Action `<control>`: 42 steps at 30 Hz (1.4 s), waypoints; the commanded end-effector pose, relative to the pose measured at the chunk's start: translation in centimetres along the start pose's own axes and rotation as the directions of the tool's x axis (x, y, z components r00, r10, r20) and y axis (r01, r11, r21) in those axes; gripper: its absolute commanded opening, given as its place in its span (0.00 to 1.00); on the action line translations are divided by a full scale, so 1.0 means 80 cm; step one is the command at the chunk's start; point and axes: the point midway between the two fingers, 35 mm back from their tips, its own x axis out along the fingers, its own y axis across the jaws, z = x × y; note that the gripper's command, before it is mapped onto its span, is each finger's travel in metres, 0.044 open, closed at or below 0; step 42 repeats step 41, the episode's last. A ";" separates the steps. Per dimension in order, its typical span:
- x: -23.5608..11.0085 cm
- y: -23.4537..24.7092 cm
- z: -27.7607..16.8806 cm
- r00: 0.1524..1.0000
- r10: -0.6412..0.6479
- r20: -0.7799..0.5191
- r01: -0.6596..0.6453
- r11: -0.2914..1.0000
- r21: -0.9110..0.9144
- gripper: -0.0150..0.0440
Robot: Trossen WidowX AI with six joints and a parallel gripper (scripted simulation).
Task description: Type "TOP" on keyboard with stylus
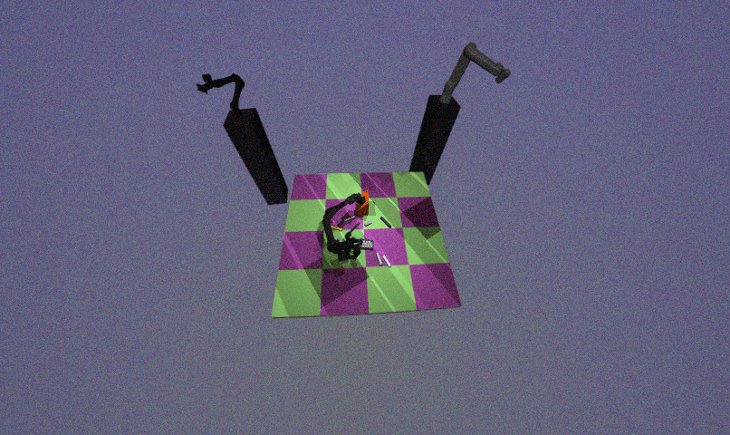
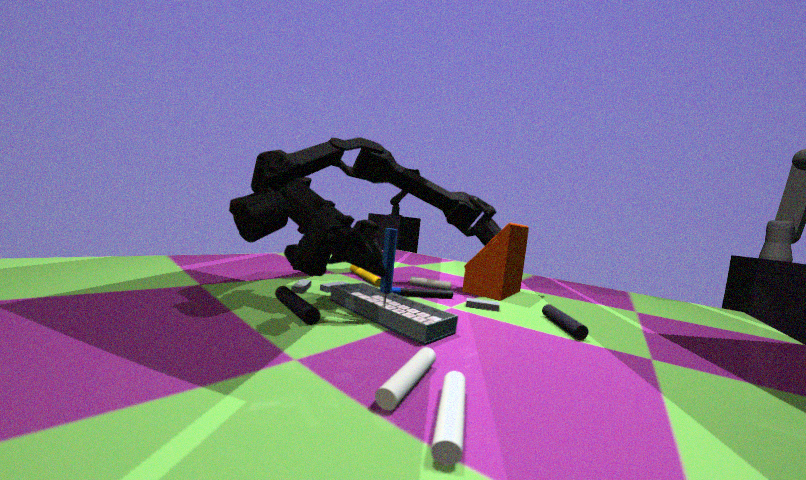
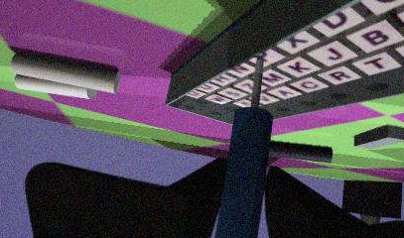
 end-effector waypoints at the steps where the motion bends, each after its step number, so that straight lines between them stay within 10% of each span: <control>1: 0.003 0.000 0.003 1.000 -0.003 0.003 0.003 1.000 -0.003 0.39; 42: -0.016 0.000 -0.035 1.000 -0.003 0.007 0.004 1.000 -0.017 0.39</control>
